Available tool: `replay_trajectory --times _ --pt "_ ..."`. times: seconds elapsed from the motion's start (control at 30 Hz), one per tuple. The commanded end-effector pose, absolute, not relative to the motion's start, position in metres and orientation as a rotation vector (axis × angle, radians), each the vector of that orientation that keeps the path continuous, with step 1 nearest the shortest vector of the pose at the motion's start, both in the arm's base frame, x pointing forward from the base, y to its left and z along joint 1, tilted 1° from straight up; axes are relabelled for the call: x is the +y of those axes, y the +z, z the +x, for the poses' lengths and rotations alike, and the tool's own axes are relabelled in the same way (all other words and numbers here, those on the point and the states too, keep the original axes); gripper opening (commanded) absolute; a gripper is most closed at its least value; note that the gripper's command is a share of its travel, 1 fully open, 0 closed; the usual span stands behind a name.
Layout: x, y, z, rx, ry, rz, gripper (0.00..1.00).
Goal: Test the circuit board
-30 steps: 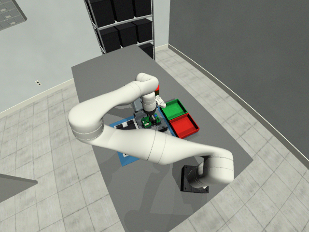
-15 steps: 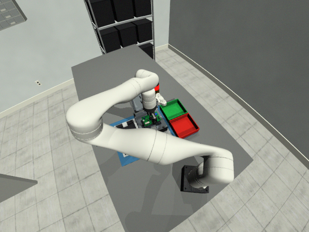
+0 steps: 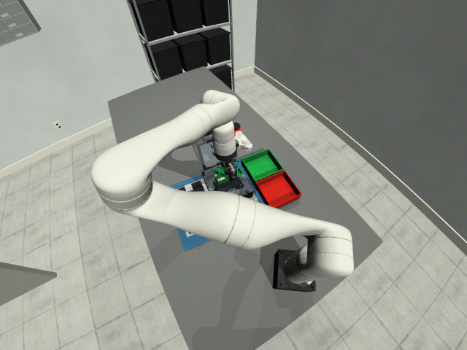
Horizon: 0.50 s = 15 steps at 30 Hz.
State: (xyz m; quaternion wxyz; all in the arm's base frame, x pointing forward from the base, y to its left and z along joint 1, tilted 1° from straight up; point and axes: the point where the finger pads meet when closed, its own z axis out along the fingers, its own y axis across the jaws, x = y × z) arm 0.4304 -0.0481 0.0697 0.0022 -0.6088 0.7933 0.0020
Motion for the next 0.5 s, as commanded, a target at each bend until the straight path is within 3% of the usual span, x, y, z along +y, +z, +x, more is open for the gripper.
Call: replay_trajectory --times 0.0,0.47 --pt "-0.0459 0.0786 0.4336 2.476 0.002 -1.908 0.77" --pt "-0.046 0.083 0.4335 2.476 0.002 -1.908 0.77"
